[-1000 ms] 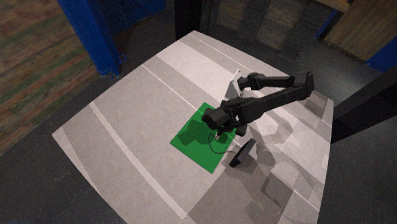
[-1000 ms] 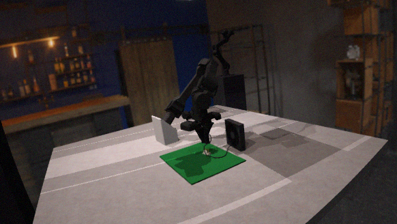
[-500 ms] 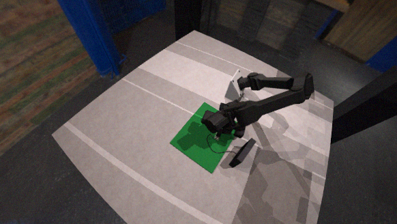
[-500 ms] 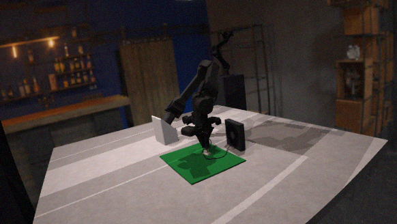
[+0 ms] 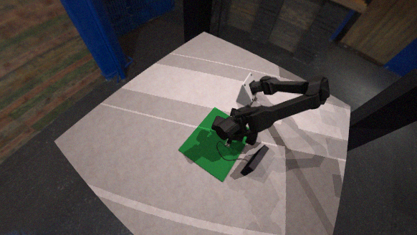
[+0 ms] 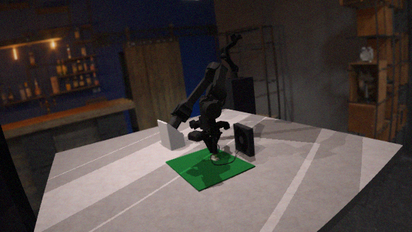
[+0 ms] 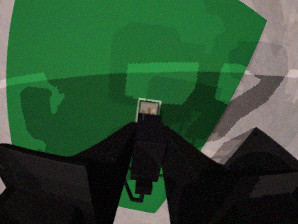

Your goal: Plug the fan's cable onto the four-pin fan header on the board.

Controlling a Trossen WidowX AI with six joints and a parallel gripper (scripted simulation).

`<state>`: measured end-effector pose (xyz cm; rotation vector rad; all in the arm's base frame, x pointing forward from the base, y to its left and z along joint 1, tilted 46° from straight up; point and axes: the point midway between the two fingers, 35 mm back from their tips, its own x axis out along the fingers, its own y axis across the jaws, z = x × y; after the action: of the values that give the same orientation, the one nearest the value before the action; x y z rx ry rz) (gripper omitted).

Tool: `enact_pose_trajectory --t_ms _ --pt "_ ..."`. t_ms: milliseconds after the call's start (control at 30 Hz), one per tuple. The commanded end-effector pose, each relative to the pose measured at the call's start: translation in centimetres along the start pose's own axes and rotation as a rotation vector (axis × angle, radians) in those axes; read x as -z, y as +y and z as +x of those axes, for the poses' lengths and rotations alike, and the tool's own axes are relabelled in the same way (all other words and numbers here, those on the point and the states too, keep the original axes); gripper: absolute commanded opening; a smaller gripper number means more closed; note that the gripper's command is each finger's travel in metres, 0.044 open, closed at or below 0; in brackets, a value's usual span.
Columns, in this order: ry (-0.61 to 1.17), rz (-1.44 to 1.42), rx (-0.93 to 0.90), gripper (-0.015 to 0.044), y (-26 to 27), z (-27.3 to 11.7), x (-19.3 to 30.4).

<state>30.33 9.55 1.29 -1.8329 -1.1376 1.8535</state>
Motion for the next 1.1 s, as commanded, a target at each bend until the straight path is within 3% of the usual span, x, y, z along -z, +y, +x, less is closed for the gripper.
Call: enact_pose_trajectory --t_ms 0,1067 --pt "0.003 0.002 0.004 0.0000 -0.06 0.00 0.11" --pt "0.003 0.004 0.004 0.0000 -0.07 0.67 -0.05"
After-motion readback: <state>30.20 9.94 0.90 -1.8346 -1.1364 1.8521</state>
